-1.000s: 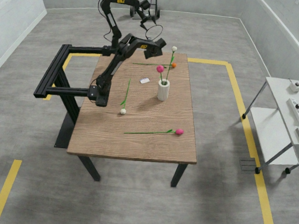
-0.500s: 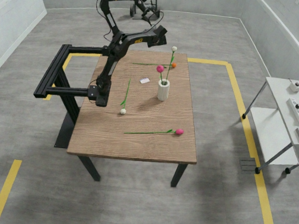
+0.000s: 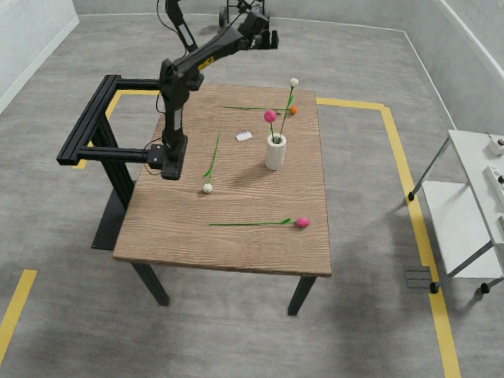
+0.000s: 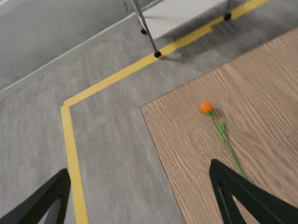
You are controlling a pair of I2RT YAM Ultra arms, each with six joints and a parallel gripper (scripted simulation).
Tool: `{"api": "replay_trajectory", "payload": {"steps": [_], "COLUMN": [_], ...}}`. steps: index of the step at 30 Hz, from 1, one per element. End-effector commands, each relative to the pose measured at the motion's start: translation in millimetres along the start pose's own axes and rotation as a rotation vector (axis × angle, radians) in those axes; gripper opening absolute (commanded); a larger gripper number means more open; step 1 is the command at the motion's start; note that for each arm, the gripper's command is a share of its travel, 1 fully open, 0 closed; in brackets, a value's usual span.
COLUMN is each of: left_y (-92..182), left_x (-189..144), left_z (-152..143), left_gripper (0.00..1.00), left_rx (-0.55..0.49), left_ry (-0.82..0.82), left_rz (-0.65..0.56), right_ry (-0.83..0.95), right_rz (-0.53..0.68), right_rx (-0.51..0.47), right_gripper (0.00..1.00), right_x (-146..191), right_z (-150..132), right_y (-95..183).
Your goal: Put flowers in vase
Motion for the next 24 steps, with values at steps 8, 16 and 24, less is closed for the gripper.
{"api": "replay_trajectory", "payload": {"steps": [8,16,24], "left_y": [79.3,139.2,172.7], "left_x": [37.2,53.5,59.4], "left_z": [33.4,51.6,59.5], "left_gripper": [1.0,1.0,1.0], "left_rx": [-0.042,-0.13,-0.193], "left_ry": [0.306,0.516,0.643], "left_rz": [0.204,0.341,0.409], "right_ry": [-0.213,-0.361,-0.451], "right_rz": [-0.159,-0.255,-0.295], "right_rx": [-0.169,-0.349,-0.455], "right_gripper": [1.0,1.0,1.0], "right_x": [-2.0,15.5,32.0], "right_z": [54.8,60.9,51.0], "right_y": [162.8,289.7,357.4]}}
Point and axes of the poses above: on each arm, the point where the finger pads meet when closed, its own y axis back along the fingers, its own x axis across the jaws, z = x × y, the point moved 4 cm from there along y, back along the fingers, and after that the axes turned 7 degrees about -y, right-handed, at the moved point
